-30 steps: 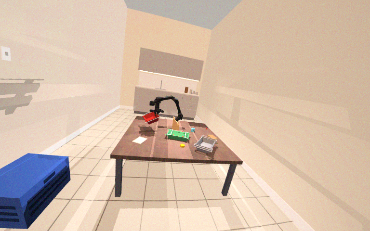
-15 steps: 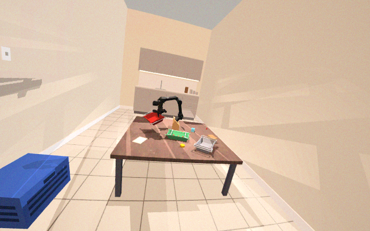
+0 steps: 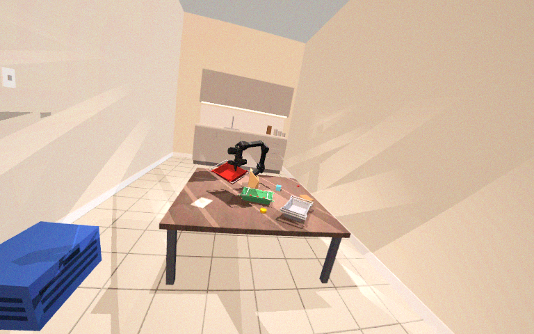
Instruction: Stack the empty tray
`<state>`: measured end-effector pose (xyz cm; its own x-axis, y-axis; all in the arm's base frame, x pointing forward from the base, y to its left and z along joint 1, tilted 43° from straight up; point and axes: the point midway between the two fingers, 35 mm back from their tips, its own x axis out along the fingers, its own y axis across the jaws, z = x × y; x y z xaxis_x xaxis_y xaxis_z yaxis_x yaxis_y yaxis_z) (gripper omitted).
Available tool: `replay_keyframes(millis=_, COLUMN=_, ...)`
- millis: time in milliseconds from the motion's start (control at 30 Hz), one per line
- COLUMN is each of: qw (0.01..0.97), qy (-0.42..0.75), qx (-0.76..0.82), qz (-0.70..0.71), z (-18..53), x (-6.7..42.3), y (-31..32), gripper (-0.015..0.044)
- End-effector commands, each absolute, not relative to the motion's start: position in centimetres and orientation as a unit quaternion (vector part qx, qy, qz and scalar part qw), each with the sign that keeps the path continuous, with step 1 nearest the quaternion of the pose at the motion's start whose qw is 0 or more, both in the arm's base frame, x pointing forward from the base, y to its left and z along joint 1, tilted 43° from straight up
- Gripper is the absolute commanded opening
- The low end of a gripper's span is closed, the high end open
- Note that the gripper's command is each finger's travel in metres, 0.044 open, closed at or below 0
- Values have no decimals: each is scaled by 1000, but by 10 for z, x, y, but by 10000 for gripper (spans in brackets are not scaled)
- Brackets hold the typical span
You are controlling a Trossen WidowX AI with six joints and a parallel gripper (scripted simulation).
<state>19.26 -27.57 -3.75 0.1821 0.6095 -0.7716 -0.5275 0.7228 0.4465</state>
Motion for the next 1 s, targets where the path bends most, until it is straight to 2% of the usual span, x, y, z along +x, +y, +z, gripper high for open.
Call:
replay_keyframes(millis=0, qw=775, qy=507, qx=6, qz=376, z=-18, x=208, y=-271, gripper=0)
replay_keyframes(millis=967, qw=764, qy=390, qx=-158, qz=490, z=80, x=293, y=-157, gripper=0)
